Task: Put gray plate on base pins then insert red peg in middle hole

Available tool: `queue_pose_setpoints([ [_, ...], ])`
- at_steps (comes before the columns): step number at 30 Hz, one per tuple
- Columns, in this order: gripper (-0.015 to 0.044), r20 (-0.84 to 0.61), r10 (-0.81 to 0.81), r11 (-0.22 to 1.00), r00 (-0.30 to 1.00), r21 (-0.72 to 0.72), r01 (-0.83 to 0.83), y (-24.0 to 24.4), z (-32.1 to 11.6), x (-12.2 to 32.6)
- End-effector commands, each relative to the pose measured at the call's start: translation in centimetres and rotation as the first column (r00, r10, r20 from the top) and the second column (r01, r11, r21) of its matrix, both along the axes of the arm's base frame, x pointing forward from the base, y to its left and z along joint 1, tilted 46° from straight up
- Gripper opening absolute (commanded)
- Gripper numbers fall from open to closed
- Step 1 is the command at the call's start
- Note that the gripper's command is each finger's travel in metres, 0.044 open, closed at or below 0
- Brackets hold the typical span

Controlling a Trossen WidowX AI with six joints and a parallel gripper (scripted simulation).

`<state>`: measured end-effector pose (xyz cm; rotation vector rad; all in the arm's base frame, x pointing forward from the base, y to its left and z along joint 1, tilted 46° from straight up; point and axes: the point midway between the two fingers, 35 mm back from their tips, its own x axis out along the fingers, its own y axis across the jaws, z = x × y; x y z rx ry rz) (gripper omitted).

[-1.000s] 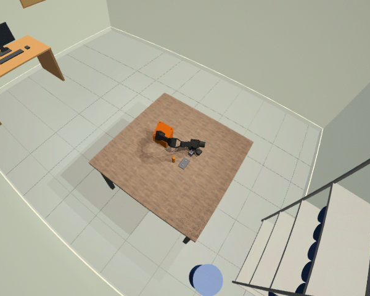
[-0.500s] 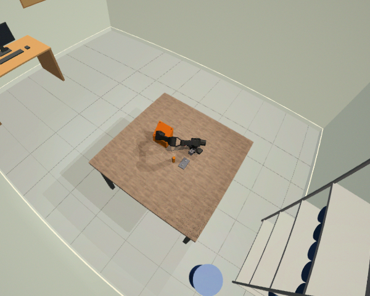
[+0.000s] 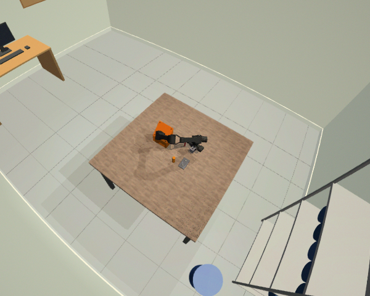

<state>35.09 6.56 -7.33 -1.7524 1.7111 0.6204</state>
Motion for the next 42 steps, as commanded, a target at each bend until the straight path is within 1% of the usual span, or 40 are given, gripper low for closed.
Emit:
queue_pose_setpoints([
  [1, 0.0, 0.01, -0.002, 1.0, 1.0, 0.01, 0.002, 0.9, 1.0, 0.0],
  [17, 0.0, 0.009, -0.004, 1.0, 1.0, 0.005, 0.004, 4.4, 4.6, -0.9],
  [21, 0.0, 0.009, -0.003, 1.0, 1.0, 0.005, 0.003, 4.7, 5.0, -1.0],
  [42, 0.0, -0.028, 0.037, 0.999, 0.999, 0.021, -0.036, -1.4, 7.2, 0.5],
])
